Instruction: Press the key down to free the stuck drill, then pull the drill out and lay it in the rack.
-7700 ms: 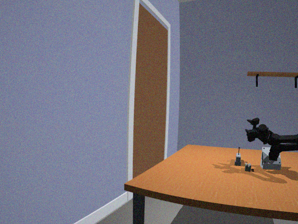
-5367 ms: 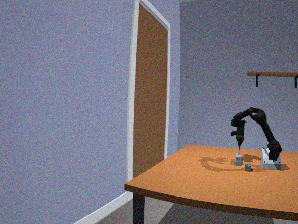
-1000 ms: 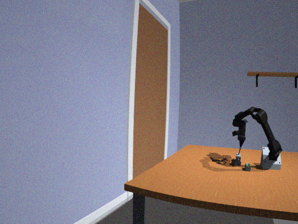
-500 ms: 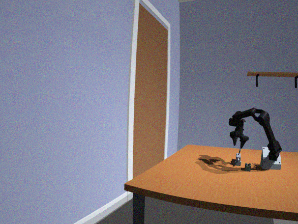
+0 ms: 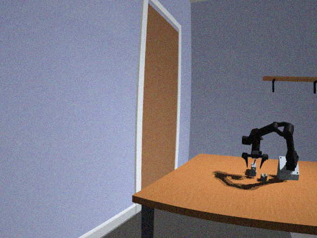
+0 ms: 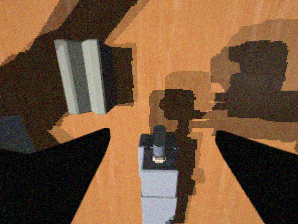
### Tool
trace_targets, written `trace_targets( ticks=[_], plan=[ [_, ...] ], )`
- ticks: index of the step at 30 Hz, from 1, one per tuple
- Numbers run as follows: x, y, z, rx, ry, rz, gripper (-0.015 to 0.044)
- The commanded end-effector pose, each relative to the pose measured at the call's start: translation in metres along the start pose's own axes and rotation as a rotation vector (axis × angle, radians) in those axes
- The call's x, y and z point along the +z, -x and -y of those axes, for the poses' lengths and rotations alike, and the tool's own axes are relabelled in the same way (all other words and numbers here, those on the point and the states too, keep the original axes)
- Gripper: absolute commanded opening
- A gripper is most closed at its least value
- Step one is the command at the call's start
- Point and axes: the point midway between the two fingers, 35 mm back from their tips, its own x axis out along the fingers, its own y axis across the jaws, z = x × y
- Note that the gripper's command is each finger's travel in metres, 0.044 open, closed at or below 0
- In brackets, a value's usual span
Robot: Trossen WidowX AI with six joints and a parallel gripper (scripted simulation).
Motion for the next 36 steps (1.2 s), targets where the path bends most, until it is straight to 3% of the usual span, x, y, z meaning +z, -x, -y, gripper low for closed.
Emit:
trace_targets(
  ticks=[1,36],
  plan=[
    [0.002,-0.001,-0.001,-0.003,0.012,0.006,0.0440],
    [-0.010,-0.045,-0.001,-0.003,0.013,0.006,0.0440]
  ],
)
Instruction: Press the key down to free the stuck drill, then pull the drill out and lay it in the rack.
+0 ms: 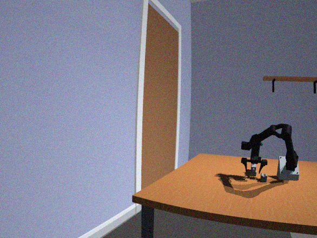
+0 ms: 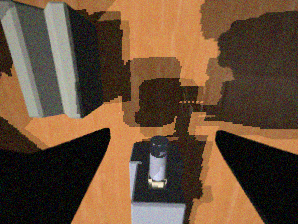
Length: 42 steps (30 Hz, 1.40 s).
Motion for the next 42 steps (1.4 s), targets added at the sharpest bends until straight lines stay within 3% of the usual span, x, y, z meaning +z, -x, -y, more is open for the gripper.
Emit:
trace_targets(
  ticks=[1,9,24,31,42],
  plan=[
    [-0.0020,-0.0082,-0.0033,0.010,-0.012,0.008,0.0440],
    [-0.0031,-0.0135,-0.0039,0.010,-0.012,0.009,0.0440],
    [-0.0024,-0.0109,-0.0018,0.004,-0.002,0.002,0.0046],
    [-0.0024,-0.0109,-0.0018,0.004,-0.002,0.002,0.0000],
    [0.0067,-0.0103,-0.0026,0.010,-0.012,0.009,0.0000]
  ],
)
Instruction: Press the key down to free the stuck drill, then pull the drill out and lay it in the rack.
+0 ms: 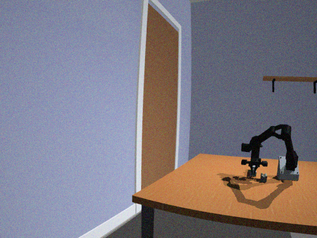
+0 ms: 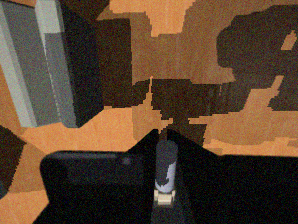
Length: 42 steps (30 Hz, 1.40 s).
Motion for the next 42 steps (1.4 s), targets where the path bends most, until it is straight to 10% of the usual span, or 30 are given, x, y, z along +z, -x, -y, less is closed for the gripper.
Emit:
trace_targets(
  ticks=[1,27,42],
  plan=[
    [0.006,0.001,0.001,-0.003,0.003,0.005,0.0000],
    [0.041,0.004,0.002,-0.003,0.003,0.006,0.0000],
    [0.034,0.002,0.001,-0.002,0.002,0.006,0.0394]
  ],
)
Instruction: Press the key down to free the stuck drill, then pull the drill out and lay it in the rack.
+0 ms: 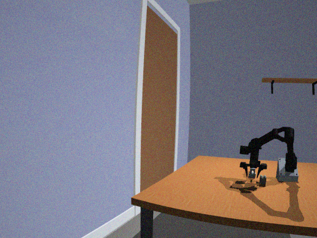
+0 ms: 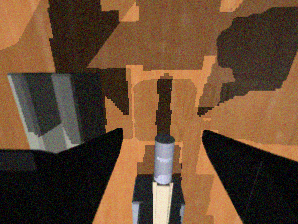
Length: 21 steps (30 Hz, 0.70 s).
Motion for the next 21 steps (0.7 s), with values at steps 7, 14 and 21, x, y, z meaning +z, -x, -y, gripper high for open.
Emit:
trace_targets(
  ticks=[7,14,21],
  plan=[
    [-0.0053,-0.0016,0.0003,-0.001,0.002,0.002,0.0440],
    [-0.0079,-0.0020,0.0006,-0.001,0.002,0.001,0.0440],
    [-0.0102,-0.0029,0.0007,-0.001,0.002,0.001,0.0440]
  ],
)
